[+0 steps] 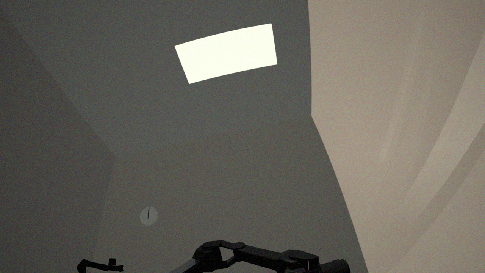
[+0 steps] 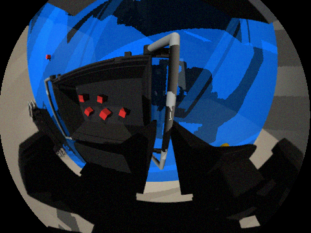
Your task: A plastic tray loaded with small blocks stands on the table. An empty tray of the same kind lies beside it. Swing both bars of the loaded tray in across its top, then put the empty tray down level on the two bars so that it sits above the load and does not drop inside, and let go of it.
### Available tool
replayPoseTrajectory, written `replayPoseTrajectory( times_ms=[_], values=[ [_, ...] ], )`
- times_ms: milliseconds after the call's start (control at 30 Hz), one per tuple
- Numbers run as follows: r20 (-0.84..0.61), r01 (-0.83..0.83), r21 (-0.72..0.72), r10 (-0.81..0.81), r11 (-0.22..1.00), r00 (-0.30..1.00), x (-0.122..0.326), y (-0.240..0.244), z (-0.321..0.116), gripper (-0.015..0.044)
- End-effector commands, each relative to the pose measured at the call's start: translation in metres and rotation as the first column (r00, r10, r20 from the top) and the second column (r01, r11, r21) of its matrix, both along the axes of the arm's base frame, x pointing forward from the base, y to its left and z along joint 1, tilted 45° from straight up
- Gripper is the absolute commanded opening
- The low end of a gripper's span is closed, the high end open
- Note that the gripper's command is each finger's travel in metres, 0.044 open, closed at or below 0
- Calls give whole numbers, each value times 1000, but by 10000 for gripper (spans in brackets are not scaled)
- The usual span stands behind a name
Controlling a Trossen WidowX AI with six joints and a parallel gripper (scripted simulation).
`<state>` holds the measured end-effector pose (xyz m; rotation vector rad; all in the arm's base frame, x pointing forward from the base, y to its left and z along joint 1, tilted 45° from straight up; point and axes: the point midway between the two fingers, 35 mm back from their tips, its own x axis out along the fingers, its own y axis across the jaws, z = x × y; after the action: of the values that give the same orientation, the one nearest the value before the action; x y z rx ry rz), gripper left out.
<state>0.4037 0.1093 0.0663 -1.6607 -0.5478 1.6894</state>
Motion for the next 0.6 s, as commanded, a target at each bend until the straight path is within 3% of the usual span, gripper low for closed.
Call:
replayPoseTrajectory(
  times_ms=[0, 367, 567],
  values=[
    [-16, 7, -24, -7, 1000, 1000, -5, -14, -14, 84],
    [-17, 7, -25, -7, 1000, 1000, -10, -22, -52, 84],
    [-17, 7, -25, -7, 1000, 1000, -10, -26, -48, 84]
  ],
)
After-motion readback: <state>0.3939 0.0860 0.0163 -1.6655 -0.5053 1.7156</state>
